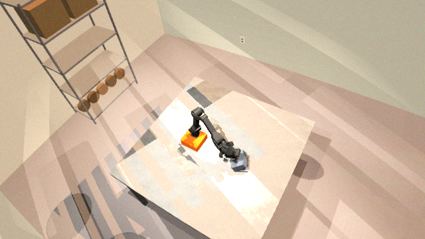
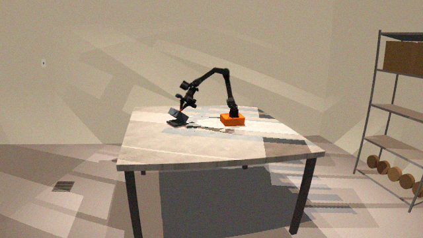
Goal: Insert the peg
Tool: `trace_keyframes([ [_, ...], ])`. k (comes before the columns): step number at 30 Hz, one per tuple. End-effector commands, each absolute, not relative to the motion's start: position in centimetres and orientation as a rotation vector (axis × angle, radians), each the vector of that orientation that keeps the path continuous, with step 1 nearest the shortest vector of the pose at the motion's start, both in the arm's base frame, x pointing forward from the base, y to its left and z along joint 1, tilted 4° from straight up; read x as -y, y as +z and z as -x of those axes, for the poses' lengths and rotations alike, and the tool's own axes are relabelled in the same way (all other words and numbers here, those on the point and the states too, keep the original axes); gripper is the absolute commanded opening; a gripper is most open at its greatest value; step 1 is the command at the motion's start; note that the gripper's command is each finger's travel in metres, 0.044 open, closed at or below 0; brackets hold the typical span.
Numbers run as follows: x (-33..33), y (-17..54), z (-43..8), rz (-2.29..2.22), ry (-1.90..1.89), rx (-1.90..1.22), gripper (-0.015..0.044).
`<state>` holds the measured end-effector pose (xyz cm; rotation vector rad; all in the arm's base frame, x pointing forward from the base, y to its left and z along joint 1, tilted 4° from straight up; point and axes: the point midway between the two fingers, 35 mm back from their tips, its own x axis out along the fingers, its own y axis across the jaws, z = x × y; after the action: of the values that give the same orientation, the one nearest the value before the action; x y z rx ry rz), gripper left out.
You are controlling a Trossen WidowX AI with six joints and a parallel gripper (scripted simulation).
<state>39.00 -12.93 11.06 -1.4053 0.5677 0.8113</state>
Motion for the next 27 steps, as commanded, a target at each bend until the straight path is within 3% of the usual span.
trace_keyframes([
  [1,12.93,11.06,-39.0,1.405,0.811,-0.568,0.0],
  [8,12.93,11.06,-39.0,1.405,0.811,-0.568,0.0],
  [24,13.03,11.36,-38.8,1.405,0.812,-0.568,0.042],
  [27,13.19,11.85,-38.45,1.405,0.812,-0.569,0.044],
])
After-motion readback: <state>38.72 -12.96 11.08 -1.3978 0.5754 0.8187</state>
